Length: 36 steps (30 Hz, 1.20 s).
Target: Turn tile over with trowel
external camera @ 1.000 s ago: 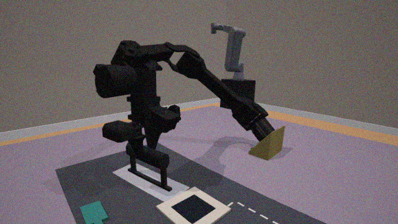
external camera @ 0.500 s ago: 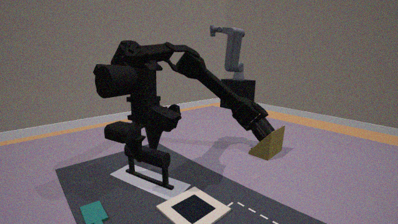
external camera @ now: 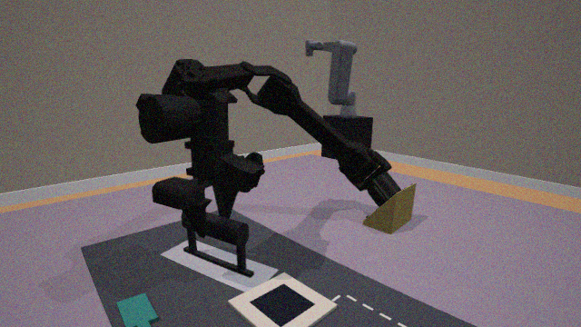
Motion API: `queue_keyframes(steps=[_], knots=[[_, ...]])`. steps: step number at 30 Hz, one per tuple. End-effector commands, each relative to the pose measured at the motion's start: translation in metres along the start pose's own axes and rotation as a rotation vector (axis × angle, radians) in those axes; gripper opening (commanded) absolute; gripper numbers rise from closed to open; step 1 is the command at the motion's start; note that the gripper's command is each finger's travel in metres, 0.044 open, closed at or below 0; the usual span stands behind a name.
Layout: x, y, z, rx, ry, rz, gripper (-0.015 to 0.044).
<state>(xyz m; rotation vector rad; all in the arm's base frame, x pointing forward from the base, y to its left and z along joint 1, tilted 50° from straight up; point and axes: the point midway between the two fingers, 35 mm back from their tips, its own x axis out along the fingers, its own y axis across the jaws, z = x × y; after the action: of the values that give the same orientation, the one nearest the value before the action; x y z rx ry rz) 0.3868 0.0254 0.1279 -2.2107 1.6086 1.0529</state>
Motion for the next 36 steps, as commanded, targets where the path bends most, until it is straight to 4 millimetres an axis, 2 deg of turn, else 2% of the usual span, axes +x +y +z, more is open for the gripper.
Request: queue_keyframes(steps=[1,3,7,12,13,16,22,36], knots=[[0.000,0.001,0.000,-0.007,0.000,0.002,0.0270],[-0.007,0.000,0.000,-0.012,0.000,0.002,0.0270],[-0.039,0.001,0.001,-0.036,0.002,0.003,0.0270],[-0.041,0.001,0.001,-0.037,0.003,0.003,0.0270],[-0.041,0.000,0.002,-0.040,0.008,-0.009,0.0296],[-0.052,0.002,0.003,-0.057,0.011,-0.027,0.0300],[-0.051,0.002,0.003,-0.015,0.005,-0.035,0.0300],[-0.044,0.007,0.006,0.357,-0.062,-0.107,0.0300]])
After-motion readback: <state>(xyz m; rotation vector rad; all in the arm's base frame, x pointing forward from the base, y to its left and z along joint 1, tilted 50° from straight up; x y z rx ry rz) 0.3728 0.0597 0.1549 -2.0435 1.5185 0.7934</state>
